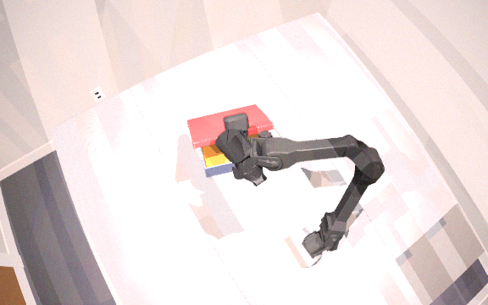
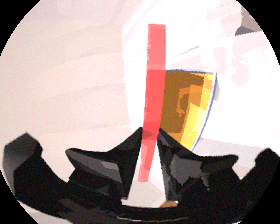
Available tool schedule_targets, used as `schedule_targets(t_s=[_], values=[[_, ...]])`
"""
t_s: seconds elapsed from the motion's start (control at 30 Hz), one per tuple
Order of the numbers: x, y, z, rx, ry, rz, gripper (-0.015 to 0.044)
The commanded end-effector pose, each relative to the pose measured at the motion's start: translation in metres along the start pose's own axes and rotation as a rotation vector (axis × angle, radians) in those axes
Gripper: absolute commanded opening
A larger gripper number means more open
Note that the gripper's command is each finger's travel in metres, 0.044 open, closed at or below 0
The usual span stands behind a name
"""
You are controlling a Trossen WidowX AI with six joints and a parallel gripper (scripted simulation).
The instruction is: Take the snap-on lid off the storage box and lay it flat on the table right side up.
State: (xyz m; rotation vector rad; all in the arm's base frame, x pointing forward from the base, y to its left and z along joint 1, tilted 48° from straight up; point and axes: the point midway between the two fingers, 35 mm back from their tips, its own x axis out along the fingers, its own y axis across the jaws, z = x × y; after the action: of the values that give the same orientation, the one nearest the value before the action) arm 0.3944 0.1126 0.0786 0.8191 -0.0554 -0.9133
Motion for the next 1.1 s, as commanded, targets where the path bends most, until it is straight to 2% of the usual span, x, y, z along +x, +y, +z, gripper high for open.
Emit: schedule_targets(t_s=[0.0,0.77,1.07], values=[[-0.008,0.009,-0.001,0.011,0.001,0.013,0.0000],[-0.024,0.027,-0.001,0.011,0.001,0.012,0.0000],[-0.020,0.020,0.019,0.009,0.001,0.012,0.0000]])
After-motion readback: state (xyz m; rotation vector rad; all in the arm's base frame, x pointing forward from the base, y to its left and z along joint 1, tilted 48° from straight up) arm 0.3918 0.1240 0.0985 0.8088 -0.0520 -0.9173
